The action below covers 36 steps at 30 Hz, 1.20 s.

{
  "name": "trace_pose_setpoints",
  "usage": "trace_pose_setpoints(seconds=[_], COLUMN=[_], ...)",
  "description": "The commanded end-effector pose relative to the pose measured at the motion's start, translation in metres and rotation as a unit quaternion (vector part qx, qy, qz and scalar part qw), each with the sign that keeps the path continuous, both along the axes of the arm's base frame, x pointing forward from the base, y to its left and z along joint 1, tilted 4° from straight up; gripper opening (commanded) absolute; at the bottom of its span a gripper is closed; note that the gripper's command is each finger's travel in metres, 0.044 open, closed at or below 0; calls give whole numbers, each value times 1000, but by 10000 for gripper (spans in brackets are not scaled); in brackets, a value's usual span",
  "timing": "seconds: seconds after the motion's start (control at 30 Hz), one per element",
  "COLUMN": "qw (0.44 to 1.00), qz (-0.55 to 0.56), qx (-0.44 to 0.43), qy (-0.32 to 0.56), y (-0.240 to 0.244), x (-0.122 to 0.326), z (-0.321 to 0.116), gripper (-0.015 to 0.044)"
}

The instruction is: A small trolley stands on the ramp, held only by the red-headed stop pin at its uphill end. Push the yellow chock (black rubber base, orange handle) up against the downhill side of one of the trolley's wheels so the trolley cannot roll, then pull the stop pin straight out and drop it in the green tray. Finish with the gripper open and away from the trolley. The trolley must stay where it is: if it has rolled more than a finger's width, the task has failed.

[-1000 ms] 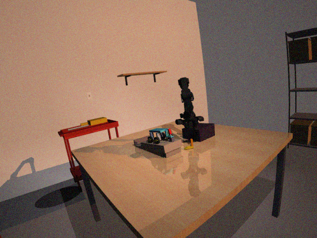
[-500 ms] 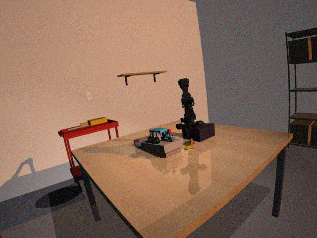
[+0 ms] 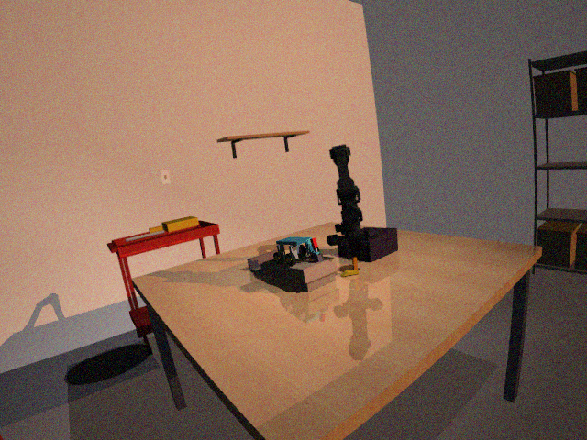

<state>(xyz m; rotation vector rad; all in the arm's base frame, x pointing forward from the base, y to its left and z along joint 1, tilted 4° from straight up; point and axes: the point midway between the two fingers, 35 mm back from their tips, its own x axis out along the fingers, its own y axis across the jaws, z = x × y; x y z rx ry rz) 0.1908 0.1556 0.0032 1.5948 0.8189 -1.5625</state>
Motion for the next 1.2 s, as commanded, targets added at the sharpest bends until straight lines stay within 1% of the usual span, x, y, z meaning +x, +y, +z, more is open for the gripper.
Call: trace_pose_setpoints(seconds=[0.0, 0.23, 0.8, 0.97, 1.17], qw=[1000, 1000, 1000, 1000, 1000], qz=[2, 2, 2, 0, 0], qx=[0, 0, -1, -1, -1], qy=[4, 4, 4, 1, 1], y=[-1, -1, -3, -2, -2], x=[-2, -1, -1, 1, 1], z=[-7, -9, -32, -29, -29], gripper=[190, 190, 190, 59, 19])
